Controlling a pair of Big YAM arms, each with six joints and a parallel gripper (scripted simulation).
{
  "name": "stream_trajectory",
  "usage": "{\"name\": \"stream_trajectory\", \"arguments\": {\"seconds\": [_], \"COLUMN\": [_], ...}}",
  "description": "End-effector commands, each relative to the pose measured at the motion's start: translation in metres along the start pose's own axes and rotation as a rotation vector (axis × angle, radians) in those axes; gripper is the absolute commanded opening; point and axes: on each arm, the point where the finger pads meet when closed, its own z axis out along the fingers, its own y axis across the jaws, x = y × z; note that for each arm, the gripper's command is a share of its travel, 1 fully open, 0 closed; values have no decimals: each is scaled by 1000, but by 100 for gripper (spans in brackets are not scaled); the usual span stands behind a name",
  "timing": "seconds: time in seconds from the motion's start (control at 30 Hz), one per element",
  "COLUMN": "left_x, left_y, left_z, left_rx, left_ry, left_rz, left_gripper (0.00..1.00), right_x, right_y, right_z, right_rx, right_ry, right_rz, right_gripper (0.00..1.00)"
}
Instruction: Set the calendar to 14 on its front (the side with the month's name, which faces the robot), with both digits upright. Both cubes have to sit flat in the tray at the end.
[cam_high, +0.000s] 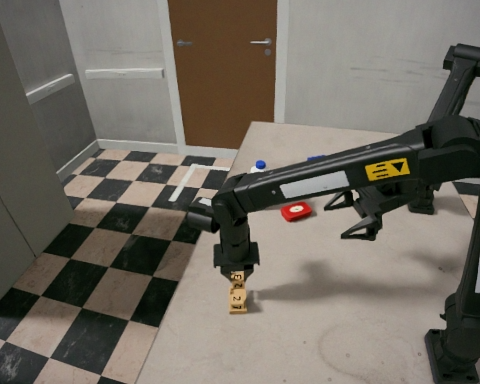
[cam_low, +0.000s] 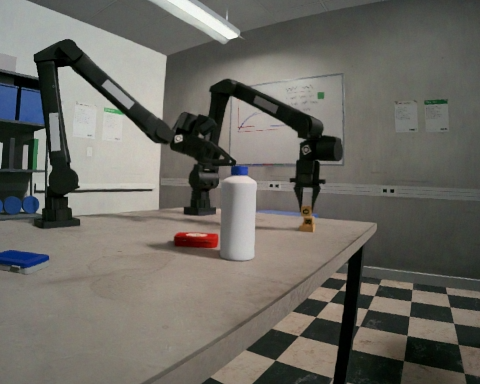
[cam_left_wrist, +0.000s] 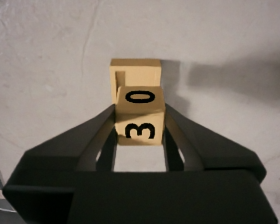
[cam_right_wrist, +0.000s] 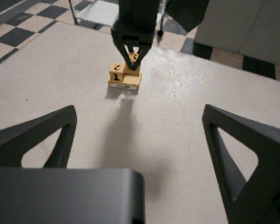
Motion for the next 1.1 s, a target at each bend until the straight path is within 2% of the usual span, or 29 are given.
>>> {"name": "stream_trajectory", "arguments": {"seconds": [0.0, 0.53, 0.57, 0.63, 0.7, 0.73, 0.8, 1.07], "left_x": [-8, -5, -14, -17, -17, -8, 0, -5], "left_y": [6, 6, 14, 14, 14, 12, 22, 19], "left_z": [9, 3, -6, -11, -11, -2, -6, -6], "left_rx": [-14, -22, -42, -33, -33, -26, -64, -65], "left_ry": [-11, -15, -29, -23, -23, -19, -42, -41], "left_rz": [19, 13, 20, 24, 24, 34, 11, 23], "left_gripper": [24, 24, 24, 24, 24, 24, 24, 24], "right_x": [-20, -20, -20, -20, -20, -20, -20, -20], "right_y": [5, 5, 5, 5, 5, 5, 5, 5], "right_z": [2, 2, 2, 2, 2, 2, 2, 2], "right_rx": [-4, -4, -4, -4, -4, -4, -4, -4], "right_ry": [-29, -29, -29, -29, -29, -29, -29, -29], "right_rz": [34, 34, 34, 34, 34, 34, 34, 34], "right_gripper": [100, 100, 100, 100, 100, 100, 100, 100]}}
